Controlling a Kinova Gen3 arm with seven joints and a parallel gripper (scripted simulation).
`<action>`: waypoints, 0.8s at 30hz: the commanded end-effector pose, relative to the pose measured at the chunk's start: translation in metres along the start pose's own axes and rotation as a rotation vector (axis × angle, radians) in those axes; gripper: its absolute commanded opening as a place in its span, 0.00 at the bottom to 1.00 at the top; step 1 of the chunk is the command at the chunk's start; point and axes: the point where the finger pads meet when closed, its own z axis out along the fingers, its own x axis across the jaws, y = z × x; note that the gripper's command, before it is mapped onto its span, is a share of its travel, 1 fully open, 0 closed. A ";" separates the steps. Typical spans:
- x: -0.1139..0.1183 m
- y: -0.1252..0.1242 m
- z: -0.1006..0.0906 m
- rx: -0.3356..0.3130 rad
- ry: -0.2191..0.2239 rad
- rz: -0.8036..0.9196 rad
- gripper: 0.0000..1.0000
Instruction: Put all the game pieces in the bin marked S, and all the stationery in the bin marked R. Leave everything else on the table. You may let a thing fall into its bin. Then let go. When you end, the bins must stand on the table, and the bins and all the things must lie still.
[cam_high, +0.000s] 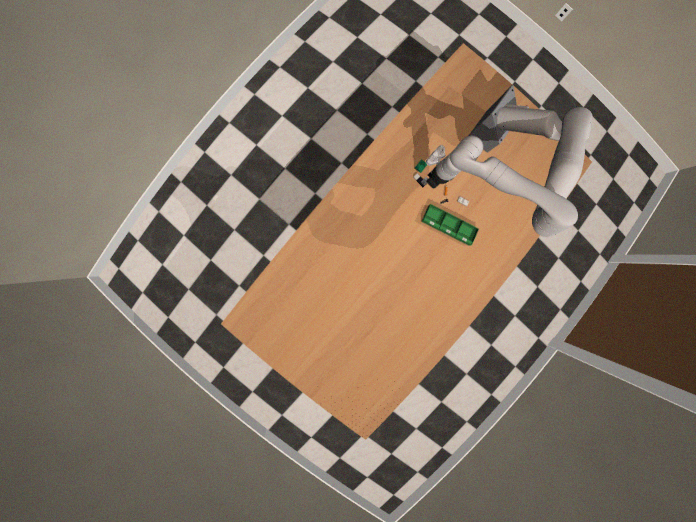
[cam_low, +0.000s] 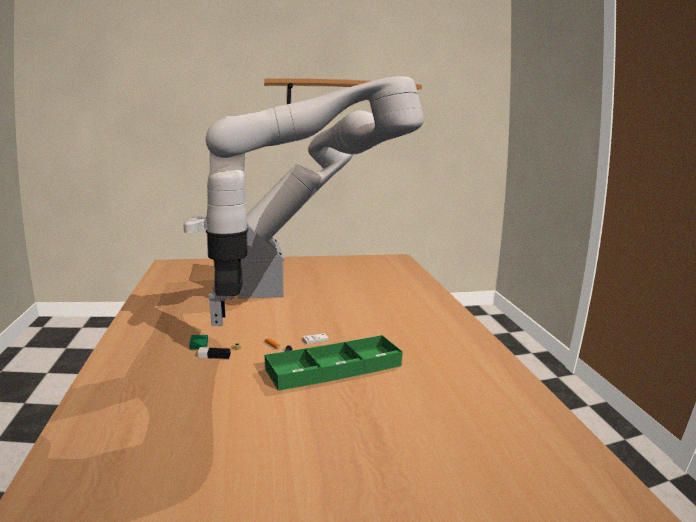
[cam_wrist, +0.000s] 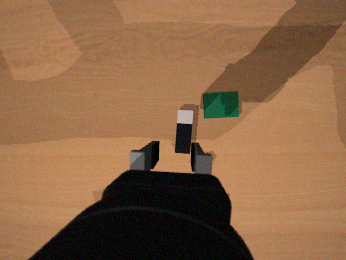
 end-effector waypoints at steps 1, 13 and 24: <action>0.010 -0.024 0.006 -0.001 0.010 0.032 0.75; 0.010 -0.022 0.006 -0.001 0.010 0.032 0.75; 0.008 -0.018 0.006 -0.001 0.010 0.032 0.75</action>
